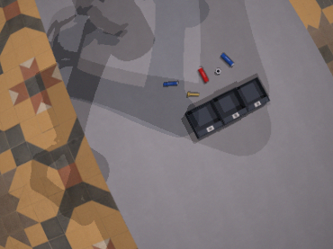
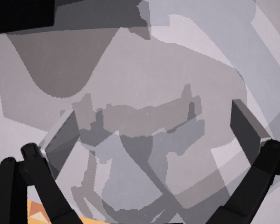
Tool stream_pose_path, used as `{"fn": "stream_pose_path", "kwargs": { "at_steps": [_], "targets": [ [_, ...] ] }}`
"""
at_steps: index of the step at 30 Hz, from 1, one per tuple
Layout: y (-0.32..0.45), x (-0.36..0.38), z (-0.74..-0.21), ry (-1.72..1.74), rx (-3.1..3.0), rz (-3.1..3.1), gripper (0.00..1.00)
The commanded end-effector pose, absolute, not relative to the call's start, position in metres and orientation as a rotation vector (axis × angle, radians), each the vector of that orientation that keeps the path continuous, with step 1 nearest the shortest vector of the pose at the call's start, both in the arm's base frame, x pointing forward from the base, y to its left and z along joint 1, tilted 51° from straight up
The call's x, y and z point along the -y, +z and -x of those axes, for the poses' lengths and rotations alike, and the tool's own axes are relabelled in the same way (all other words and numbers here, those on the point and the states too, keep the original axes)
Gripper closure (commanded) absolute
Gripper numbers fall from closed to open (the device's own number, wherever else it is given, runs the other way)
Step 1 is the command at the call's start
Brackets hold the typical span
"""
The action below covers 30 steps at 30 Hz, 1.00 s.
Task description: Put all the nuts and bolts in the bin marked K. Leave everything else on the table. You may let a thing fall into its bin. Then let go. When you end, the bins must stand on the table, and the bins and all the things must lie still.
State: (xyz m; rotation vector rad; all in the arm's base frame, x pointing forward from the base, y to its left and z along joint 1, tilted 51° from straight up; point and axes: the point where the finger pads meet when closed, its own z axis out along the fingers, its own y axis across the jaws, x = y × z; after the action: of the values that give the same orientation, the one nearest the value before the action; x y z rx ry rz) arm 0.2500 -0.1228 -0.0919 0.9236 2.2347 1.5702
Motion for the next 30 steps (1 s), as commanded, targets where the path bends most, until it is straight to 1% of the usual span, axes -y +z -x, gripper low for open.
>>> {"fn": "stream_pose_path", "kwargs": {
  "at_steps": [1,17,18,24,26,30],
  "targets": [
    [-0.092,0.123,-0.25,1.57,-2.235,-0.924,0.0],
    [-0.092,0.123,-0.25,1.57,-2.235,-0.924,0.0],
    [-0.087,0.126,-0.244,1.57,-2.235,-0.924,0.95],
    [-0.058,0.144,-0.214,1.57,-2.235,-0.924,0.95],
    [-0.052,0.14,-0.218,1.585,-2.215,-0.991,0.95],
    [-0.057,0.141,-0.222,1.482,-2.322,-0.755,0.95]
  ]
}}
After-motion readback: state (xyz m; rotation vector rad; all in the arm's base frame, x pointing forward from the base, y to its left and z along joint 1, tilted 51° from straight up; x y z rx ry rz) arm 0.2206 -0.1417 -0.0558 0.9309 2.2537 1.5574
